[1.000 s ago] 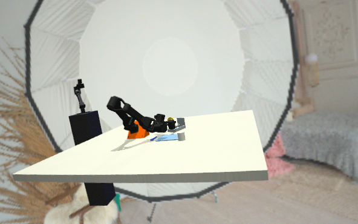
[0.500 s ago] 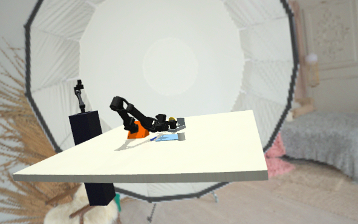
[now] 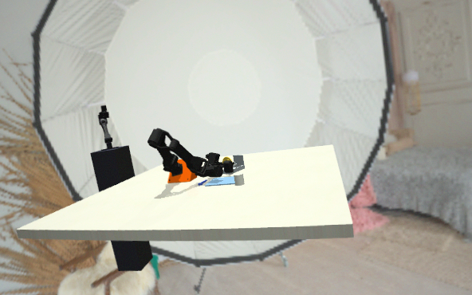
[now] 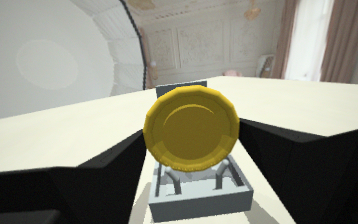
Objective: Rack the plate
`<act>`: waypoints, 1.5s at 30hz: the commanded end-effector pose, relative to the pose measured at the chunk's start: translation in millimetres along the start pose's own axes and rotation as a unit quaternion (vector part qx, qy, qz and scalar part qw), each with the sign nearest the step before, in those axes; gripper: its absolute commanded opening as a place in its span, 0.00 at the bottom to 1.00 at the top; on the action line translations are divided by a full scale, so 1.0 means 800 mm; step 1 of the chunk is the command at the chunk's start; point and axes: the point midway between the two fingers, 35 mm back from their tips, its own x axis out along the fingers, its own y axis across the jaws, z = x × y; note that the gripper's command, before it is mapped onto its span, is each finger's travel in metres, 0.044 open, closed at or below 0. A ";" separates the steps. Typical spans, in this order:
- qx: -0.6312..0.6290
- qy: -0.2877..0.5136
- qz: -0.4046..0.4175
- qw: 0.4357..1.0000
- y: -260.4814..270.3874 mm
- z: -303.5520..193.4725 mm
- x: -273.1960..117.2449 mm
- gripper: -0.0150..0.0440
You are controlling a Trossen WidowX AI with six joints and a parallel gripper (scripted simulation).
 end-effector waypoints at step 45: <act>0.003 -0.004 0.001 1.000 -0.009 0.148 0.004 0.93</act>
